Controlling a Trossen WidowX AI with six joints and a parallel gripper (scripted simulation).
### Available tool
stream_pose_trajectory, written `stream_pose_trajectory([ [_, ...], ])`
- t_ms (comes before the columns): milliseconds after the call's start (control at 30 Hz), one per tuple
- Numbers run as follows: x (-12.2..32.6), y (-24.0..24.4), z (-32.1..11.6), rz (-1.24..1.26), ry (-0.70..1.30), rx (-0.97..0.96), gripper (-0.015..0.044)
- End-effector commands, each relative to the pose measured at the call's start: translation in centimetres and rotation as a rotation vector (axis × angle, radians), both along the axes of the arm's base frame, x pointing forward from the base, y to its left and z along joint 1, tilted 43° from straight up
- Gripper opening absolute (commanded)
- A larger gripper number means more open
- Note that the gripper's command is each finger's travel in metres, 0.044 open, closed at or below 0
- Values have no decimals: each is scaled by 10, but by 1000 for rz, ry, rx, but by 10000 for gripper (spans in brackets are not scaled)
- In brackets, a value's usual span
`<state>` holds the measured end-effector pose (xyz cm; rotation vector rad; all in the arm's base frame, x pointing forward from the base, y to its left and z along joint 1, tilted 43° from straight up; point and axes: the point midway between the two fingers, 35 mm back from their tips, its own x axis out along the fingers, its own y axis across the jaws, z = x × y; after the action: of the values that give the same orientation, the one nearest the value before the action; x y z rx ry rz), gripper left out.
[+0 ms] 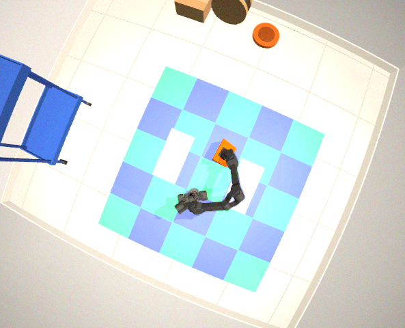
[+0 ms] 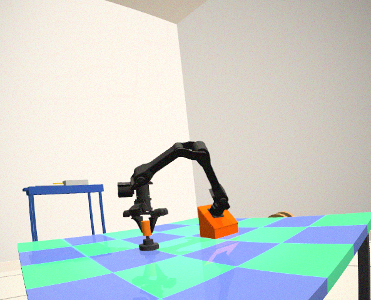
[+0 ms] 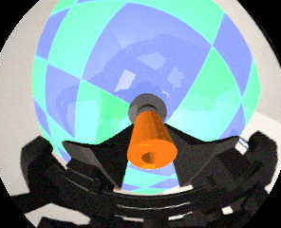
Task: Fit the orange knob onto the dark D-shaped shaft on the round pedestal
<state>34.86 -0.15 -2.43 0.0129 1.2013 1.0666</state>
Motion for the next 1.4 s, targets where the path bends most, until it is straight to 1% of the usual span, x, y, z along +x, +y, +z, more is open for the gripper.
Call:
stream_pose_trajectory([
  [0,0,-1,-1,-1,-2,1,0],
  [500,-1,-3,3,-1,-2,1,0],
  [767,2,-3,3,154,-142,8,0],
  [1367,-1,0,0,154,-142,8,0],
])
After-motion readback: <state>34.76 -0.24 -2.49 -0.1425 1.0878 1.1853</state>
